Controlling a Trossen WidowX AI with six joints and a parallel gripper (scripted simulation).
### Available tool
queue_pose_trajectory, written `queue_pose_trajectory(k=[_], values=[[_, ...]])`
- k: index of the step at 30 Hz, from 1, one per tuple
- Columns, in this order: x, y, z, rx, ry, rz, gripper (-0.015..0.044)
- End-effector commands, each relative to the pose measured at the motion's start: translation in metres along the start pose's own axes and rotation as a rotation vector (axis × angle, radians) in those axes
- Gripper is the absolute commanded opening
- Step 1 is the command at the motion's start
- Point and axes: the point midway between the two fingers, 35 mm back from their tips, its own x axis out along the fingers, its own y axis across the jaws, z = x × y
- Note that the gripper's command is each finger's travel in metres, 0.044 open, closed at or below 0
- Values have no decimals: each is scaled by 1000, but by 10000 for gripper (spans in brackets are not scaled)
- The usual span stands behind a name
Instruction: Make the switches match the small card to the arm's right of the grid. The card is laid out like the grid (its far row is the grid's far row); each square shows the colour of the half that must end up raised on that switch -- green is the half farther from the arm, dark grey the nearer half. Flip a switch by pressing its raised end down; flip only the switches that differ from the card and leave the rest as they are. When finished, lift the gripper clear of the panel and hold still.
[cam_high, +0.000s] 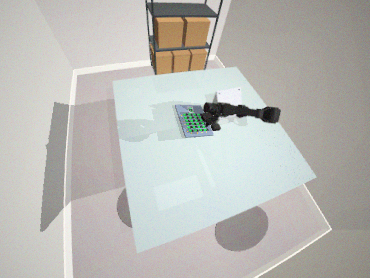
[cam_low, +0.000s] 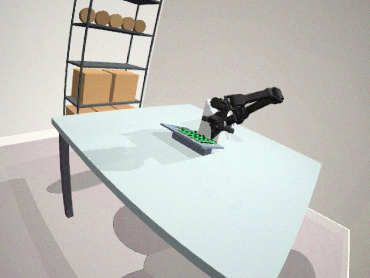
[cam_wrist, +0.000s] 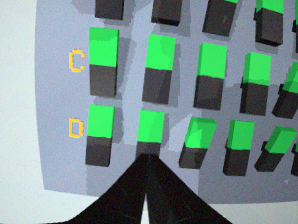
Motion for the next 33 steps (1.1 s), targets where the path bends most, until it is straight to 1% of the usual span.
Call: queue_pose_trajectory(k=[1,33], values=[[1,0,0,5,-1,1,0],[5,0,0,5,-1,2,0]])
